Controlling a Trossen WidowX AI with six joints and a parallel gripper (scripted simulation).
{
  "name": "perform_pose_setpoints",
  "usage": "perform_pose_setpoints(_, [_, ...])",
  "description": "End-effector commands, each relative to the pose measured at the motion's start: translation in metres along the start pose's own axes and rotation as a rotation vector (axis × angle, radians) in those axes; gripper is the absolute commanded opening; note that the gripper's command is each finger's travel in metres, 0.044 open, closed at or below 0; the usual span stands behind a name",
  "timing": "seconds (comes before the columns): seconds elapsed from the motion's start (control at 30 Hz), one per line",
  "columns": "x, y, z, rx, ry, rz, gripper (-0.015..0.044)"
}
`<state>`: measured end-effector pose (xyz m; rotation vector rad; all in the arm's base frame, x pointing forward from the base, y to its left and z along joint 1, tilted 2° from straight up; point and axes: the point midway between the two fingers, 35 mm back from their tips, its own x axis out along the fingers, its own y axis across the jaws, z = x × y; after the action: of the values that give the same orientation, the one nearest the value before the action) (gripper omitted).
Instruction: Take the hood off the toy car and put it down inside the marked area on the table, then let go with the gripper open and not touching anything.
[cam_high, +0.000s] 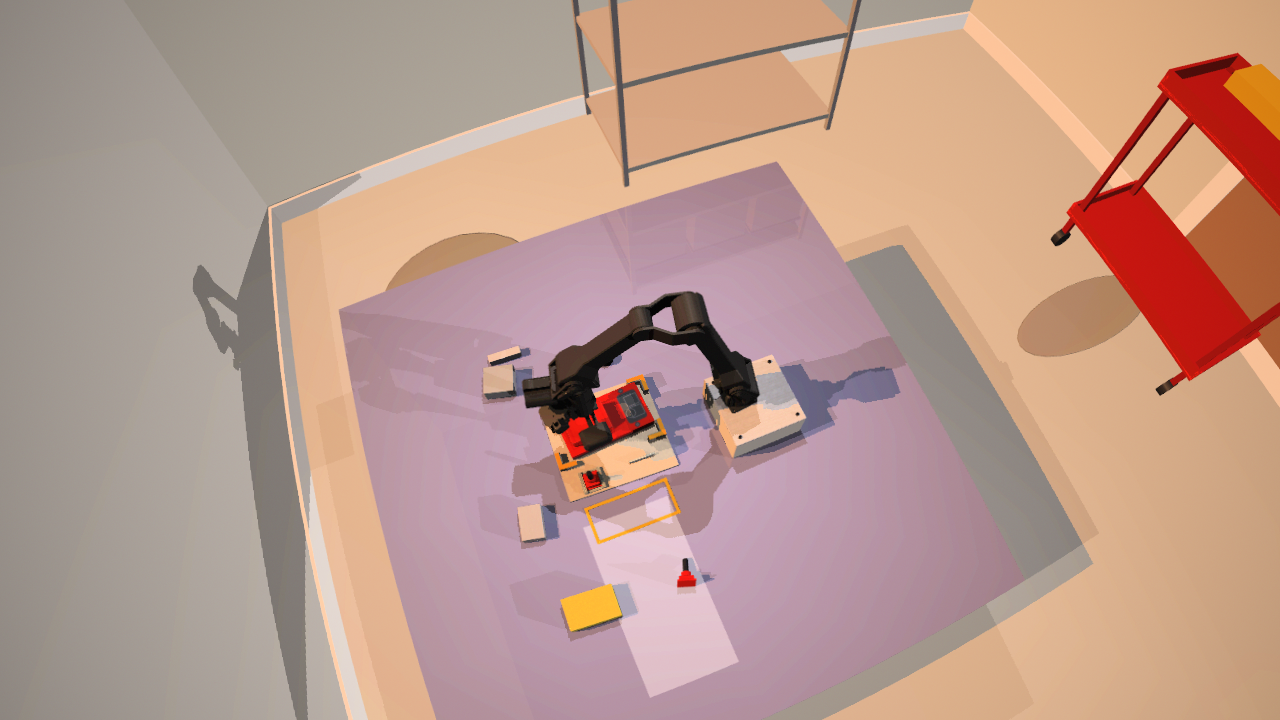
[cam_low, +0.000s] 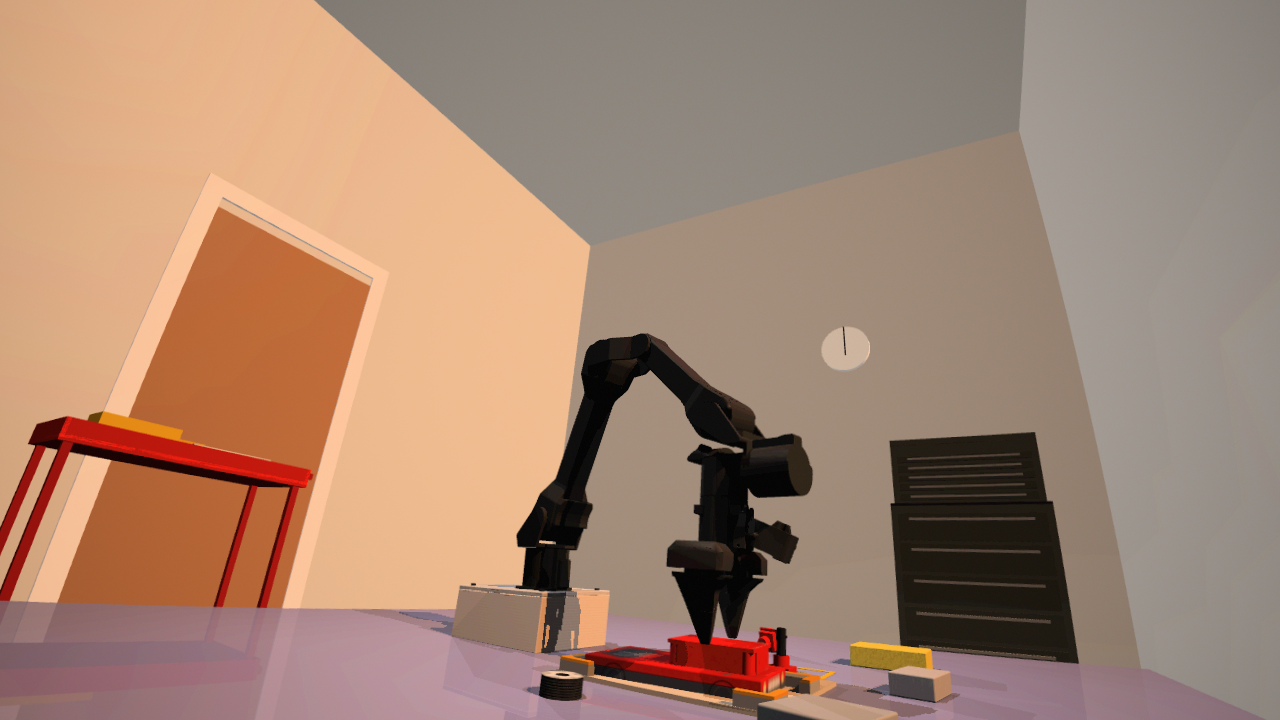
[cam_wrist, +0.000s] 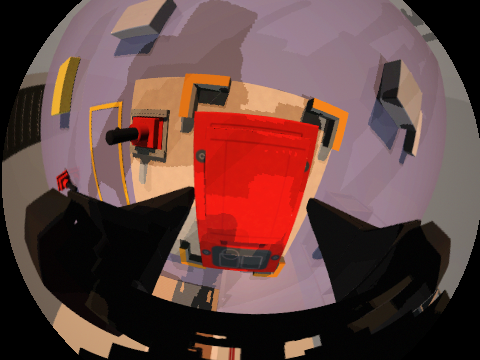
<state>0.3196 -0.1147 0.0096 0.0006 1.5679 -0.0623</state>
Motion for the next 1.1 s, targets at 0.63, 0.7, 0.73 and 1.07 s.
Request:
perform_pose_setpoints(0.63, [0.012, 0.001, 0.000, -0.004, -0.002, 0.004, 0.0440])
perform_pose_setpoints(0.7, [0.013, 0.001, 0.000, -0.004, -0.002, 0.004, 0.0440])
perform_pose_setpoints(0.73, [0.013, 0.001, 0.000, -0.004, -0.002, 0.004, 0.0440])
perform_pose_setpoints(1.07, [0.014, 0.000, 0.000, 0.000, 0.000, 0.000, 0.0328])
